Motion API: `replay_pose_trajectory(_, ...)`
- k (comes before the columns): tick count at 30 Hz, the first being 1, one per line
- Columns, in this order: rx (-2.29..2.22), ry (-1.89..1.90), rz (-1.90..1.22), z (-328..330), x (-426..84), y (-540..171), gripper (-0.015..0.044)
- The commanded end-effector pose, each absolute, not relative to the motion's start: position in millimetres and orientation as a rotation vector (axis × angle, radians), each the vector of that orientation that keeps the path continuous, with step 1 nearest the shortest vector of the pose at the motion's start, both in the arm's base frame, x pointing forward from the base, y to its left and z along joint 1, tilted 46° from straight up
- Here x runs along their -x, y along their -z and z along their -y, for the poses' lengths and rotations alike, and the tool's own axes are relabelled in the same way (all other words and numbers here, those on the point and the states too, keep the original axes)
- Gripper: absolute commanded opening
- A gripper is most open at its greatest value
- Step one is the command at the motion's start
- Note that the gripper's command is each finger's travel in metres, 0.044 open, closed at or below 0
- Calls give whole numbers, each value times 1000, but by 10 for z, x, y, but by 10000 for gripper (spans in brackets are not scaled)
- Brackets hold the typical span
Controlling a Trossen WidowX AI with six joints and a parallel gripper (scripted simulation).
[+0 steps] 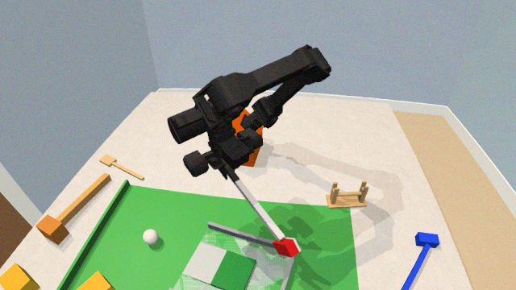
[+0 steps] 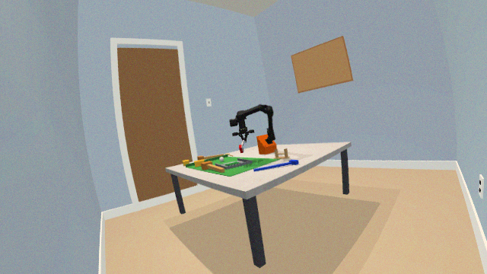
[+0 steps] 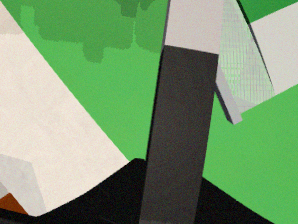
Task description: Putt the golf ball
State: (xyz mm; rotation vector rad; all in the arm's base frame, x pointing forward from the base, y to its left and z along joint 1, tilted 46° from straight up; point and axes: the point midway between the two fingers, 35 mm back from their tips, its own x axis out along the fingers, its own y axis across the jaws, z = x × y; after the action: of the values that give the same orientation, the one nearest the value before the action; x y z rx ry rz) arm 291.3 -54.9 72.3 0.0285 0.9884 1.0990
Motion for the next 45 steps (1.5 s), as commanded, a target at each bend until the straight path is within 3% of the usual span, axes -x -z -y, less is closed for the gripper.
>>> replay_pose_trajectory(1,-109,-1023,-1058,790,-2925,-545,0)
replay_pose_trajectory(31,-711,-508,-1466,2046,-2282,839,0)
replay_pose_trajectory(45,-739,-486,-1479,1889,-2253,1109,0)
